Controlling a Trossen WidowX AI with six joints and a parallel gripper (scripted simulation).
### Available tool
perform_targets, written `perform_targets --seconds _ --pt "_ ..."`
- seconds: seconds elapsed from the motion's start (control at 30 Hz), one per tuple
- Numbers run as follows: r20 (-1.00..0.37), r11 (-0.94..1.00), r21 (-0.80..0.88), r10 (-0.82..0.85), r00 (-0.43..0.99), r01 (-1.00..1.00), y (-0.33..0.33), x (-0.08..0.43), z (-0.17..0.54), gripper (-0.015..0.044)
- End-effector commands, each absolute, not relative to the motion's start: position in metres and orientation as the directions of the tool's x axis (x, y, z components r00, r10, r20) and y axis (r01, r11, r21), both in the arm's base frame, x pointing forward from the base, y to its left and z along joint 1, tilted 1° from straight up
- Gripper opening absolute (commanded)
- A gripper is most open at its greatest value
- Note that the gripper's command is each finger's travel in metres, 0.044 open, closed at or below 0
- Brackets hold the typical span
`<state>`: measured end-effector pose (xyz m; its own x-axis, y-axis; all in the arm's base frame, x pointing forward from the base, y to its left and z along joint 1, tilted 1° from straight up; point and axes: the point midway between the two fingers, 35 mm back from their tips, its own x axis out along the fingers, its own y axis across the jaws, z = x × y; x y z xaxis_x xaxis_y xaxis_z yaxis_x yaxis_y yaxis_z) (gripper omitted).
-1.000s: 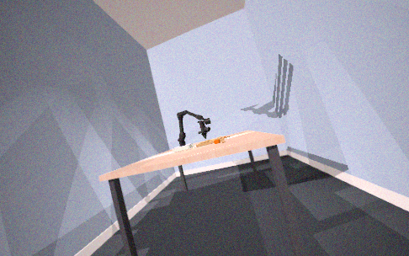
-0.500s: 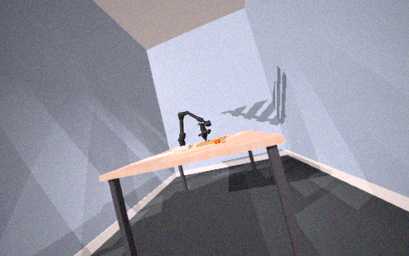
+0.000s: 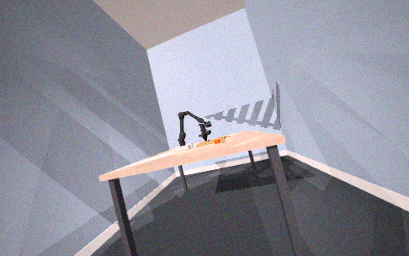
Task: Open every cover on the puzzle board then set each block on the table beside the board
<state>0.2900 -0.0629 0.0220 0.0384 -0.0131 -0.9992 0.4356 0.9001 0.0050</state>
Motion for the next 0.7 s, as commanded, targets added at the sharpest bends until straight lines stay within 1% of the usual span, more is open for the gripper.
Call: perform_targets --seconds 0.0,0.27,0.37,0.47,0.57,0.67 --pt "-0.999 0.901 0.006 -0.013 0.04 0.435 -0.0664 0.293 0.0202 0.0" --pt "-0.999 0.899 0.006 -0.013 0.04 0.437 -0.068 0.2937 0.0195 0.0" --pt "-0.999 0.926 0.003 -0.013 0.04 0.379 -0.068 0.2936 0.02 0.0" --pt "-0.999 0.979 -0.005 -0.013 0.04 0.205 -0.0678 0.2935 0.0217 0.0" --pt "-0.999 0.997 -0.016 -0.013 0.04 -0.078 -0.0675 0.2933 0.0245 0.0" --pt "-0.999 0.93 -0.027 -0.013 0.04 -0.366 -0.0671 0.293 0.0273 0.0"
